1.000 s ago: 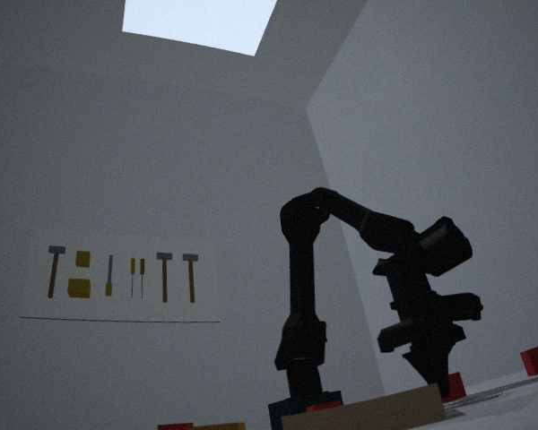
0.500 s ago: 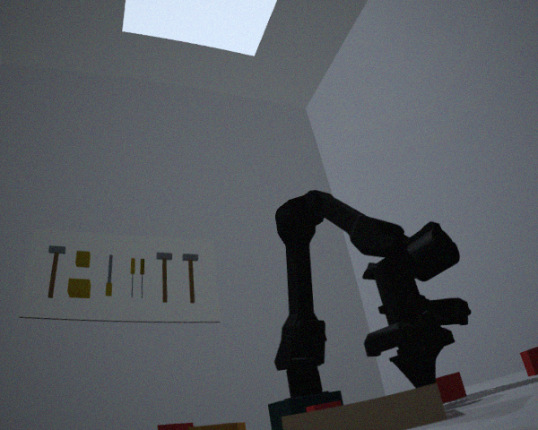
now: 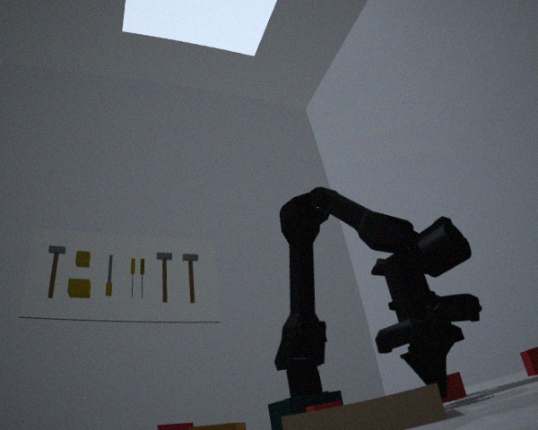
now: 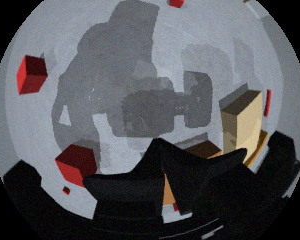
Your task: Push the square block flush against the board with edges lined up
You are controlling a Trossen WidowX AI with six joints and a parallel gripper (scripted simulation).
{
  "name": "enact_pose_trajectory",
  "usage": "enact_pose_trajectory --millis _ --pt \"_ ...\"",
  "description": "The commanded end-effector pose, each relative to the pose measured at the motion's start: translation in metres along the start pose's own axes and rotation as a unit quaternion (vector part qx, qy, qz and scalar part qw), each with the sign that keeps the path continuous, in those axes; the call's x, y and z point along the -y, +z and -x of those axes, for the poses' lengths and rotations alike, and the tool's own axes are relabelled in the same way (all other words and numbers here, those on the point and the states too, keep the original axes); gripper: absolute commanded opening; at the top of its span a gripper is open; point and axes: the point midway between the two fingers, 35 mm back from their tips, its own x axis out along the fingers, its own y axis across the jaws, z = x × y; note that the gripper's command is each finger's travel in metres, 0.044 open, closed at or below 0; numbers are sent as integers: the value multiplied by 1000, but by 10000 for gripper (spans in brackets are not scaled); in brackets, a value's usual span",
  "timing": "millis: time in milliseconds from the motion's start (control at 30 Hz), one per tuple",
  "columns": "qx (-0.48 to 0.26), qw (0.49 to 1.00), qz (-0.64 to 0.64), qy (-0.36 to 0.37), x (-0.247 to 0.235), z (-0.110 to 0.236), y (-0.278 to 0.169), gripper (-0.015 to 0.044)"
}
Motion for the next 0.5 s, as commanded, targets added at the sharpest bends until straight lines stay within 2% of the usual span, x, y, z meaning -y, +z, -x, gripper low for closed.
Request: enact_pose_trajectory --millis 0,467 --pt "-5 1000 -2 0 0 -3 6 0" --pt "-4 1000 -2 0 -1 -4 28 0"
